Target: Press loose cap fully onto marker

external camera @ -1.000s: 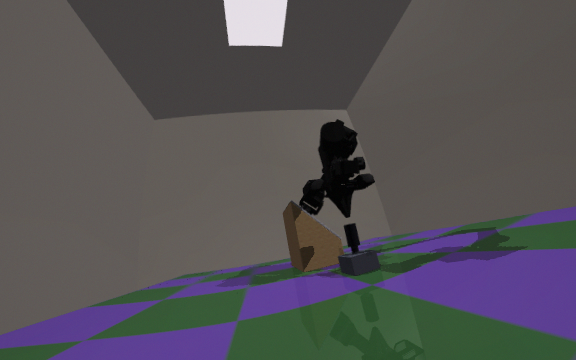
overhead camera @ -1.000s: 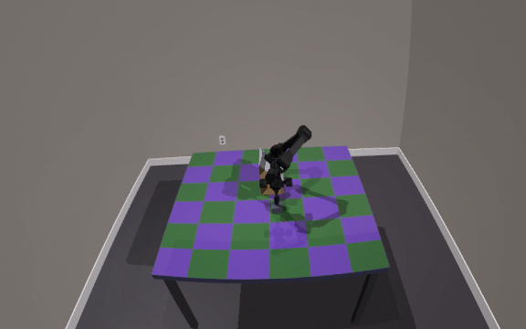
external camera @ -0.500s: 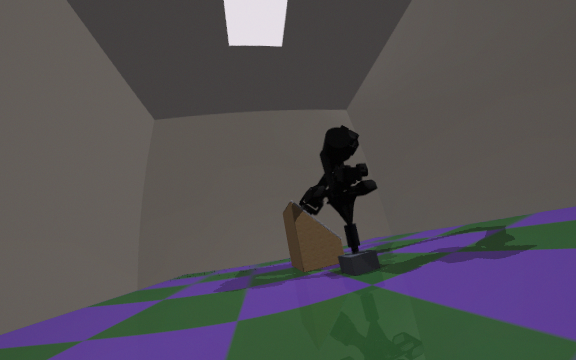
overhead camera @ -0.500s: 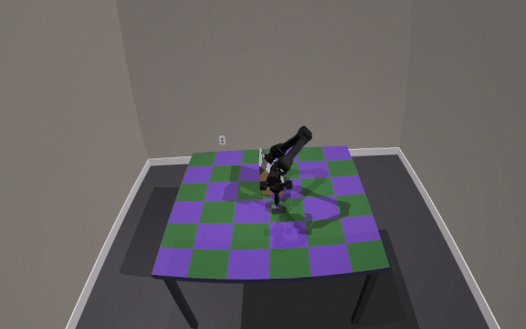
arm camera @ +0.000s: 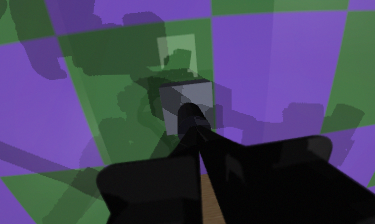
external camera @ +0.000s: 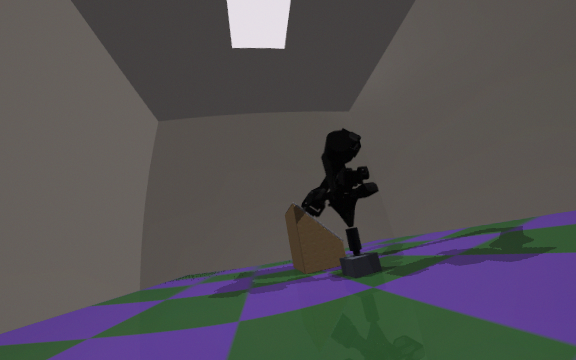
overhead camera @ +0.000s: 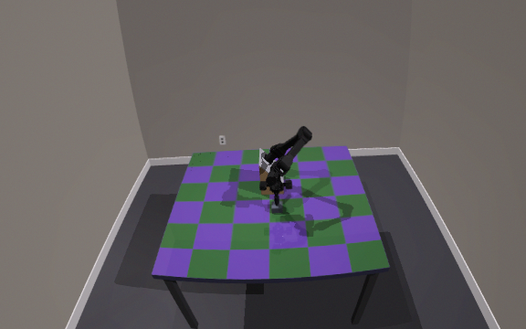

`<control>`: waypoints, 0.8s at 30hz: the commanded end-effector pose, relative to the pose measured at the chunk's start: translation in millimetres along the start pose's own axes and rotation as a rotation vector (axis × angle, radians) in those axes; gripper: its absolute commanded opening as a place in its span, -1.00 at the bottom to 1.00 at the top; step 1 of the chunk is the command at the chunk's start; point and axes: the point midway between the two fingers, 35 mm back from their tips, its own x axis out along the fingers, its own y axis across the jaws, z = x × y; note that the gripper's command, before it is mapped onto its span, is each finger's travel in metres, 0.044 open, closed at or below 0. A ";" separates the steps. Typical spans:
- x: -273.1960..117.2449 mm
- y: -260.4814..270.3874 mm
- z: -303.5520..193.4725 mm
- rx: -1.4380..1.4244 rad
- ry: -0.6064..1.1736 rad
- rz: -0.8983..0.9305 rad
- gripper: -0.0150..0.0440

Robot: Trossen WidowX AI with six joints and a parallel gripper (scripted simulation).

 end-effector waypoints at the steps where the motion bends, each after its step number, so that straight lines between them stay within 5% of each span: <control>1: -40.4 -2.8 6.3 -0.006 -0.013 -0.011 -0.49; 4: -82.9 -1.4 3.4 -0.006 -0.011 -0.008 -0.49; 10: -85.9 -1.2 2.9 -0.006 -0.011 -0.007 -0.49; 24: -85.9 -1.2 2.9 -0.006 -0.011 -0.007 0.75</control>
